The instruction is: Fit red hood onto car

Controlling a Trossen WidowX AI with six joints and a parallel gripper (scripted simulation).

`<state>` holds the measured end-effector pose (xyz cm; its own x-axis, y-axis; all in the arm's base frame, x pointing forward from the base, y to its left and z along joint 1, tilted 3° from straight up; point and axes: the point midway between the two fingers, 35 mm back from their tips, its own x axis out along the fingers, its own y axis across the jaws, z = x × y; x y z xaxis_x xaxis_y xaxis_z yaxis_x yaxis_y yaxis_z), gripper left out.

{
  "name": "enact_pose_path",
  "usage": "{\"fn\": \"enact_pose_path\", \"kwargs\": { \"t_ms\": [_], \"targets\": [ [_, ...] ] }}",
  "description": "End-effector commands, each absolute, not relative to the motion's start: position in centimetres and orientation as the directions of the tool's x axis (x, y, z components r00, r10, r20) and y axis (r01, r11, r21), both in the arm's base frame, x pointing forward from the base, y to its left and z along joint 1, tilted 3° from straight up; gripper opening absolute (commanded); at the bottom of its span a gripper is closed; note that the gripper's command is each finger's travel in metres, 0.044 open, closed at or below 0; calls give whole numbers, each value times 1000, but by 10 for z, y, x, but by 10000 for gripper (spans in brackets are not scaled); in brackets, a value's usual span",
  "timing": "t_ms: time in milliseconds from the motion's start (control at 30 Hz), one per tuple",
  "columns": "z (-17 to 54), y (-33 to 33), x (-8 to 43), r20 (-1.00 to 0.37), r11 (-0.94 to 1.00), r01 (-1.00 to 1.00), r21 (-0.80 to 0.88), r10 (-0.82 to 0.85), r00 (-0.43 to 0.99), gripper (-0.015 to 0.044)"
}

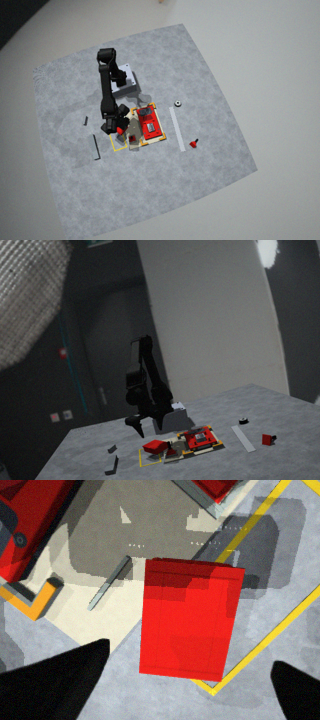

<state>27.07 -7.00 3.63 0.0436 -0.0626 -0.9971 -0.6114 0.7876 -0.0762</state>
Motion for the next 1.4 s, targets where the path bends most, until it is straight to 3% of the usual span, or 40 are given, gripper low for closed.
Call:
{"fn": "enact_pose_path", "kwargs": {
  "t_ms": [0,1367],
  "targets": [
    [30,-71,270,-997,790,-608,-74,-65,36,440],
    [-9,-73,270,-997,790,-608,-74,-65,36,440]
  ]
}}
